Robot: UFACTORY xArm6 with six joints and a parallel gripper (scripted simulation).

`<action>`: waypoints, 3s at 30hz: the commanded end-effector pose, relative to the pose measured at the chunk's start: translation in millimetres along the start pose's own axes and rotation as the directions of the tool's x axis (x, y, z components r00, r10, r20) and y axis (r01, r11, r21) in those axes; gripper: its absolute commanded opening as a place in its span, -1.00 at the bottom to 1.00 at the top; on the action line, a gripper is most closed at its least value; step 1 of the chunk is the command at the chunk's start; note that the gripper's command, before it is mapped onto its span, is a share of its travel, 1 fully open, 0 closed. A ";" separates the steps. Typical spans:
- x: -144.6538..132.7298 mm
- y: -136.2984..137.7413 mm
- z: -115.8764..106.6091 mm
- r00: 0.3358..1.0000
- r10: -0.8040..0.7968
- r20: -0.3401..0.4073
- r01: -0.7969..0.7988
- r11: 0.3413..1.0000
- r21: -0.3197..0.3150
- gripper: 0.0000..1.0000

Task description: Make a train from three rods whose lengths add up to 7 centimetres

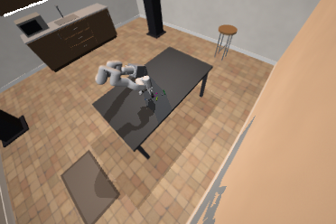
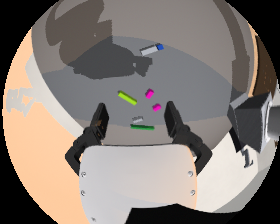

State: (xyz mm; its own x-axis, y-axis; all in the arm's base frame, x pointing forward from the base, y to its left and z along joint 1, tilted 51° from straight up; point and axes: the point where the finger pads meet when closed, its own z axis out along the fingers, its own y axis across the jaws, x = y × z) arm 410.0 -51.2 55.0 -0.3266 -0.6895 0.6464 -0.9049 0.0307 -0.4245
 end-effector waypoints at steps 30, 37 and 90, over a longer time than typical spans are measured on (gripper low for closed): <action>-70.4 -5.8 8.5 0.463 -0.886 0.008 0.886 0.463 -0.005 1.00; -85.8 -4.6 10.8 0.249 -0.968 0.008 0.968 0.249 -0.004 1.00; -130.6 3.8 18.2 -0.399 -0.917 0.008 0.917 -0.399 -0.003 -0.51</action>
State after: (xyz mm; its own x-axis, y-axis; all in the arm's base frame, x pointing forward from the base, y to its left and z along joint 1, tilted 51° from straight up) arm 453.4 24.6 -43.3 0.9629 0.2399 0.1236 0.0616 -0.6412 0.7649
